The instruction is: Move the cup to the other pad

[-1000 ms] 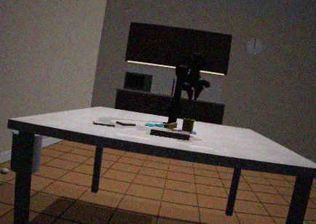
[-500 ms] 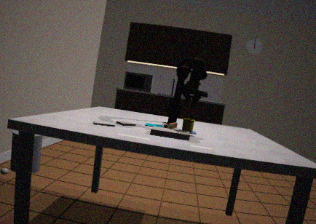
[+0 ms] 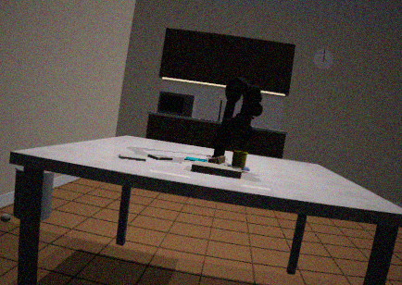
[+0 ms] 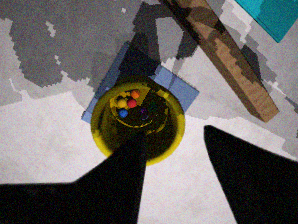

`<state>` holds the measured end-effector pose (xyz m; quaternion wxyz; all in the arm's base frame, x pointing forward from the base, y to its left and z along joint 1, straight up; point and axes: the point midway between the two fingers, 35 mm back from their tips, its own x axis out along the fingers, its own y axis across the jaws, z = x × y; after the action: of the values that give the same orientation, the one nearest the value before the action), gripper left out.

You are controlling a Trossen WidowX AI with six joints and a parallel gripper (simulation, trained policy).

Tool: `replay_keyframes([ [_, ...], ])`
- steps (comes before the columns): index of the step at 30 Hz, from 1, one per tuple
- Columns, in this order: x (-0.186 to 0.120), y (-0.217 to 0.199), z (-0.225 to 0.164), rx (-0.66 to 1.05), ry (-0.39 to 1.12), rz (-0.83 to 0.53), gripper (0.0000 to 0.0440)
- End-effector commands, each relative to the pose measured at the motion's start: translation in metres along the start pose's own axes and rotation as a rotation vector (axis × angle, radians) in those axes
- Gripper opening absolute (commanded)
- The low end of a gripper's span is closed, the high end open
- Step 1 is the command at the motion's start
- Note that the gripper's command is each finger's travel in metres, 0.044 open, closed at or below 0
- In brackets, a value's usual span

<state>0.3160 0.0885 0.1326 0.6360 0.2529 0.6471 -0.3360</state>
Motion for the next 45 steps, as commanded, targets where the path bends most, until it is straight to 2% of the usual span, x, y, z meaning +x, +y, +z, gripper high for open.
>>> replay_keyframes([
  [1, 0.016, -0.001, -0.001, 0.013, 0.003, -0.032, 0.0189],
  [17, 0.068, -0.003, -0.004, -0.031, 0.019, -0.081, 0.0183],
  [24, 0.072, -0.007, -0.002, -0.059, 0.006, -0.074, 0.0029],
  [26, 0.07, -0.008, -0.001, -0.066, 0.002, -0.071, 0.0],
  [35, 0.051, -0.017, 0.002, -0.042, 0.001, -0.043, 0.0],
  [45, 0.016, -0.034, 0.011, 0.045, -0.002, 0.011, 0.0014],
])
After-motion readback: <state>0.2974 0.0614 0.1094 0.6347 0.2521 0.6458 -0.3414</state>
